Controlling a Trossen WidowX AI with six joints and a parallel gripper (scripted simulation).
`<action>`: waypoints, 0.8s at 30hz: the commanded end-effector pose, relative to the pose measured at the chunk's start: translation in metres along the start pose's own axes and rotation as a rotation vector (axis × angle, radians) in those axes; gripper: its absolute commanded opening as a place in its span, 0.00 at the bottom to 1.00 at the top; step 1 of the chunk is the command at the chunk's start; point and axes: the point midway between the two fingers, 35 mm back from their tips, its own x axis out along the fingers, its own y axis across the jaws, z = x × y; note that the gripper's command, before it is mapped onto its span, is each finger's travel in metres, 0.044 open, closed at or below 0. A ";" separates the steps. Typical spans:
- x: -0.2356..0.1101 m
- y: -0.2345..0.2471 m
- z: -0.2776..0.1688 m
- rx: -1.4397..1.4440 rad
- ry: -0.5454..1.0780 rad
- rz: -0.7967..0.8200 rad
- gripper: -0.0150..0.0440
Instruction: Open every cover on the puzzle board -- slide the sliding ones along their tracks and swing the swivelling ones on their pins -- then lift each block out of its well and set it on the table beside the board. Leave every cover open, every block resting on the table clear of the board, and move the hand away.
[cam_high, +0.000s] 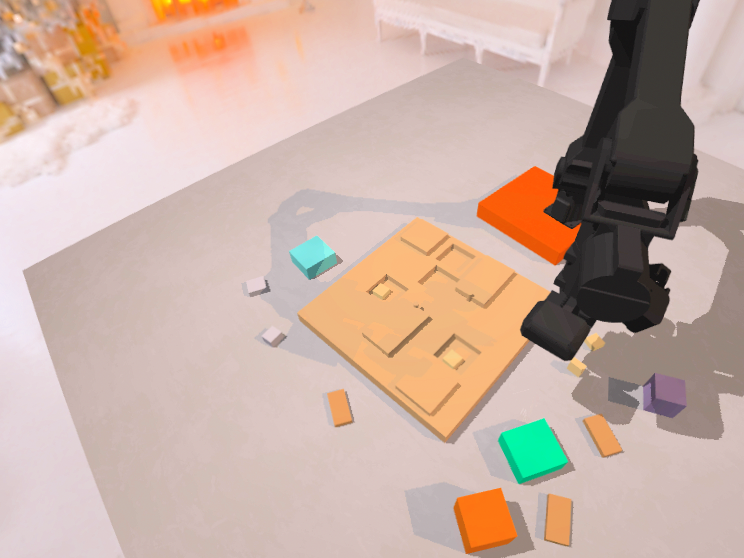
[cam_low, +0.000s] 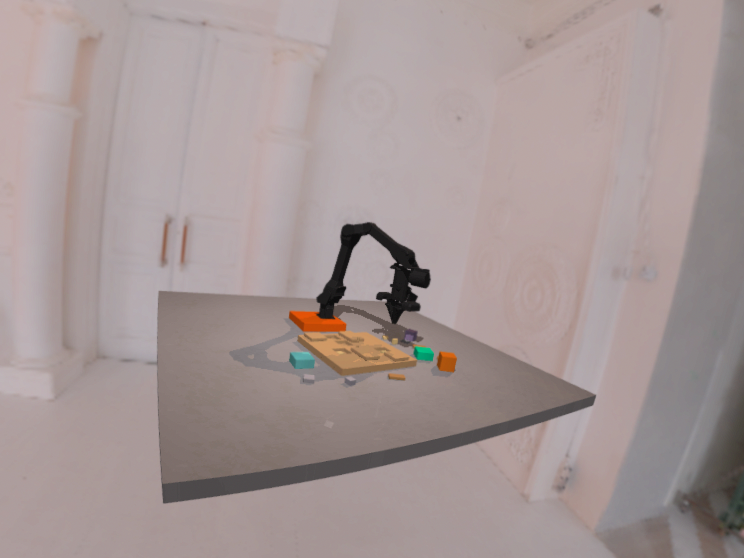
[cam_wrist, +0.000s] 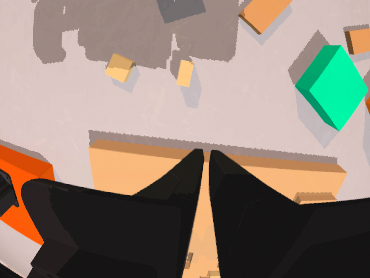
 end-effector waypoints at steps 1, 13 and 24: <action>0.001 -0.020 -0.016 0.318 0.005 0.004 0.25; 0.001 -0.065 -0.065 1.111 0.010 -0.004 0.25; 0.004 -0.088 -0.108 1.671 0.013 -0.012 0.25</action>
